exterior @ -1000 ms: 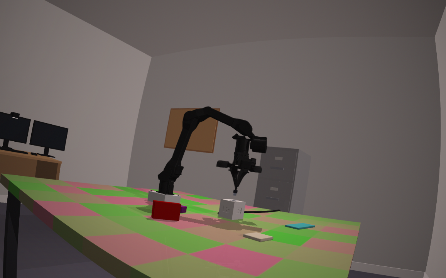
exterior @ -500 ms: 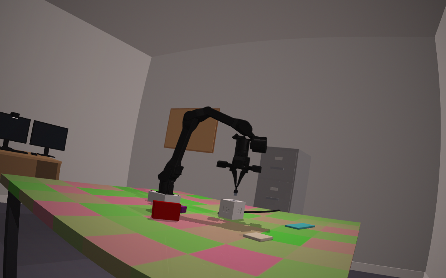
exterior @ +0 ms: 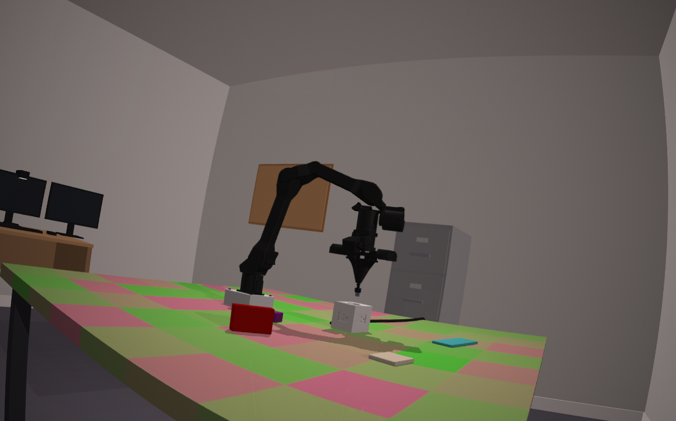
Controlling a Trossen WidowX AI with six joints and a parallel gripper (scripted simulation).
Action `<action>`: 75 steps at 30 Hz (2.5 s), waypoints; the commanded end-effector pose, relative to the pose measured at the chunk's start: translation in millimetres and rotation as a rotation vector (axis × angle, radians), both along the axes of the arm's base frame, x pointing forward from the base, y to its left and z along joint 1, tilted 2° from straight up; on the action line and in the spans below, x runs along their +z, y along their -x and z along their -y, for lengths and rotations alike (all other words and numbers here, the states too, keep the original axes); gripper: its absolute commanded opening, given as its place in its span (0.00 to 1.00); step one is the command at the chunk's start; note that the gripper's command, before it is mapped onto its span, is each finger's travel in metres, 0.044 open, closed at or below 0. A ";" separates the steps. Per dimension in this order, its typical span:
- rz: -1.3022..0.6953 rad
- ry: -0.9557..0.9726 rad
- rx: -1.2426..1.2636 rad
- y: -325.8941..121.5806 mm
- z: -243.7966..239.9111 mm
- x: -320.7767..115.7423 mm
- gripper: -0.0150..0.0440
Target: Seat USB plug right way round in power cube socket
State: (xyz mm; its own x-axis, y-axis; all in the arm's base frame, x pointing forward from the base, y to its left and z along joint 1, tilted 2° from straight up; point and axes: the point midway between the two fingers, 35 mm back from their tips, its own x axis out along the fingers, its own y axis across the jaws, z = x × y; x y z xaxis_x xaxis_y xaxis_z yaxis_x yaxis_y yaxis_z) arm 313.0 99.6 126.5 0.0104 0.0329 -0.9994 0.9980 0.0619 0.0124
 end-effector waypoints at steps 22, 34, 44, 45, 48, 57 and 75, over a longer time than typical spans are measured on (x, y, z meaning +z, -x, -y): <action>-0.008 -0.002 -0.256 -0.1 0.1 -0.1 0.25; -0.008 0.004 -0.252 0.0 0.8 -1.6 0.25; -0.008 0.009 -0.249 0.2 1.5 -2.8 0.25; -0.008 0.010 -0.249 0.2 1.6 -2.9 0.25; -0.009 0.011 -0.248 0.2 1.7 -3.2 0.25; -0.009 0.016 -0.245 0.3 2.3 -4.3 0.25; -0.009 0.025 -0.239 0.6 3.5 -6.5 0.25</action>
